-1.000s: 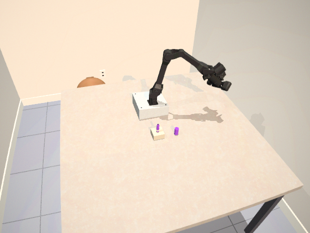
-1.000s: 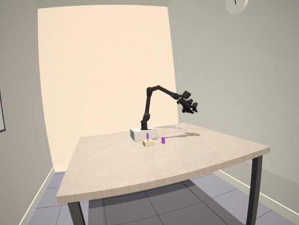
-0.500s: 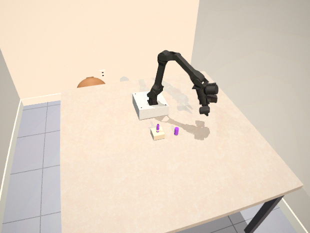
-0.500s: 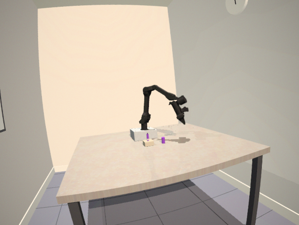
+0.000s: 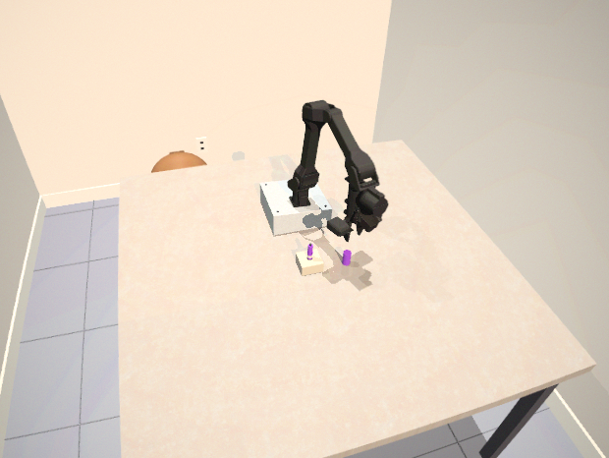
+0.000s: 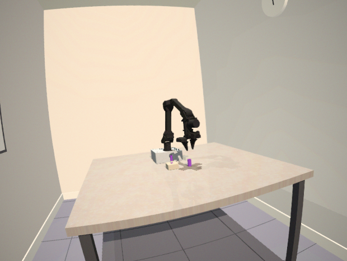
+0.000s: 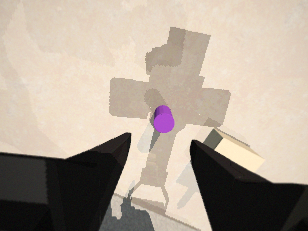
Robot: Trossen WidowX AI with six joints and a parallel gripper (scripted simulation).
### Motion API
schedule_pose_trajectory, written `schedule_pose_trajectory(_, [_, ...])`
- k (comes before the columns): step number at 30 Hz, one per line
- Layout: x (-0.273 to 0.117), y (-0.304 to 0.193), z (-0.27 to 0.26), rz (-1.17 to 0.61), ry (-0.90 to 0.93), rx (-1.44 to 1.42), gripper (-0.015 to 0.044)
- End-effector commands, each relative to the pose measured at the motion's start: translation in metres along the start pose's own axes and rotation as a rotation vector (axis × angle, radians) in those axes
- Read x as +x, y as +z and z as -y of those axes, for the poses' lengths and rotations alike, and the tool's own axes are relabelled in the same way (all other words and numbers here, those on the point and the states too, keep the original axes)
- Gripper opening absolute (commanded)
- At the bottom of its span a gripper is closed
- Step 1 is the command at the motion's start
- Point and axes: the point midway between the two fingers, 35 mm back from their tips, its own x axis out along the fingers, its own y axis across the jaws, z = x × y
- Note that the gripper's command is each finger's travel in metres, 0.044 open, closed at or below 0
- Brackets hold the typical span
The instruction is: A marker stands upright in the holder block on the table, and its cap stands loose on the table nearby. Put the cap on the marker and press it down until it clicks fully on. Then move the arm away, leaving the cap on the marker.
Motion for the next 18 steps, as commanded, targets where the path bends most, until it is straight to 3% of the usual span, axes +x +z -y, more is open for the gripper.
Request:
schedule_pose_trajectory(1, [0.000,-0.006,0.008,-0.029,-0.007,0.044,0.0237])
schedule_pose_trajectory(5, [0.003,-0.007,0.005,-0.029,-0.007,0.044,0.0237])
schedule_pose_trajectory(8, [0.033,-0.008,0.005,-0.029,-0.006,0.044,0.0237])
schedule_pose_trajectory(18, [0.050,-0.009,0.006,-0.029,-0.006,0.044,0.0237])
